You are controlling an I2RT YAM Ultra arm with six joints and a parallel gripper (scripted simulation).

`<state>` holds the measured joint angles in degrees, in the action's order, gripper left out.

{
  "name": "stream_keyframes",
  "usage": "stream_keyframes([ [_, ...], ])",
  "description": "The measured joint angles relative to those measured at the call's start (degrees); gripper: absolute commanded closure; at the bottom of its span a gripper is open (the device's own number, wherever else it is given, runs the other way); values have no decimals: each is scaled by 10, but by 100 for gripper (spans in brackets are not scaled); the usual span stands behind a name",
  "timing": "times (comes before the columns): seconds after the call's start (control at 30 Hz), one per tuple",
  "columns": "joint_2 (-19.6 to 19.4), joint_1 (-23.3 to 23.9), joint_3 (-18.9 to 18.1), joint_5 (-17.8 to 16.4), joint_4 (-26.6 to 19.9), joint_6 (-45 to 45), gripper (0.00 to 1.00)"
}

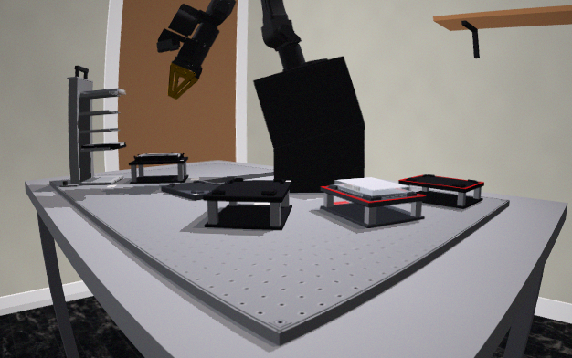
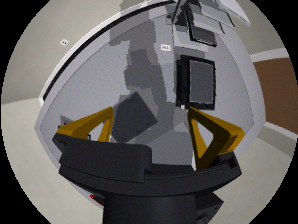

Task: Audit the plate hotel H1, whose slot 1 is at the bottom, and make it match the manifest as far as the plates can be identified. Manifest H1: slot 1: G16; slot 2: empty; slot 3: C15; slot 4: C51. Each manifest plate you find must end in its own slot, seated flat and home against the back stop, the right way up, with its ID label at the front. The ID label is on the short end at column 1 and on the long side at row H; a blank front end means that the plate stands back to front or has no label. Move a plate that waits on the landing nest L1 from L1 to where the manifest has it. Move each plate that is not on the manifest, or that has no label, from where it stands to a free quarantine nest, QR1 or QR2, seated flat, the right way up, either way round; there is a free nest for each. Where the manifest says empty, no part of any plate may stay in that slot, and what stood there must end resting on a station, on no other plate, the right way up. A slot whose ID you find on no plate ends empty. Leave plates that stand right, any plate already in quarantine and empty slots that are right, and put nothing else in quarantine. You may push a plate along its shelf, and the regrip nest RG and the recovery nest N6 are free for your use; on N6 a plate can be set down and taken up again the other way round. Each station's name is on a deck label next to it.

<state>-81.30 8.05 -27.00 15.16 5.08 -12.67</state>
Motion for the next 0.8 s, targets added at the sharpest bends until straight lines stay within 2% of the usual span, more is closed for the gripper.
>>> stream_keyframes([
  [0.27, -2, -9, 51, 24, 123, 7, 0],
  [0.5, -38, -20, 110, 44, 263, 22, 0],
  [0.67, -44, -21, 116, 51, 314, 27, 0],
  [0.8, -45, -41, 120, 66, 334, 21, 0],
])
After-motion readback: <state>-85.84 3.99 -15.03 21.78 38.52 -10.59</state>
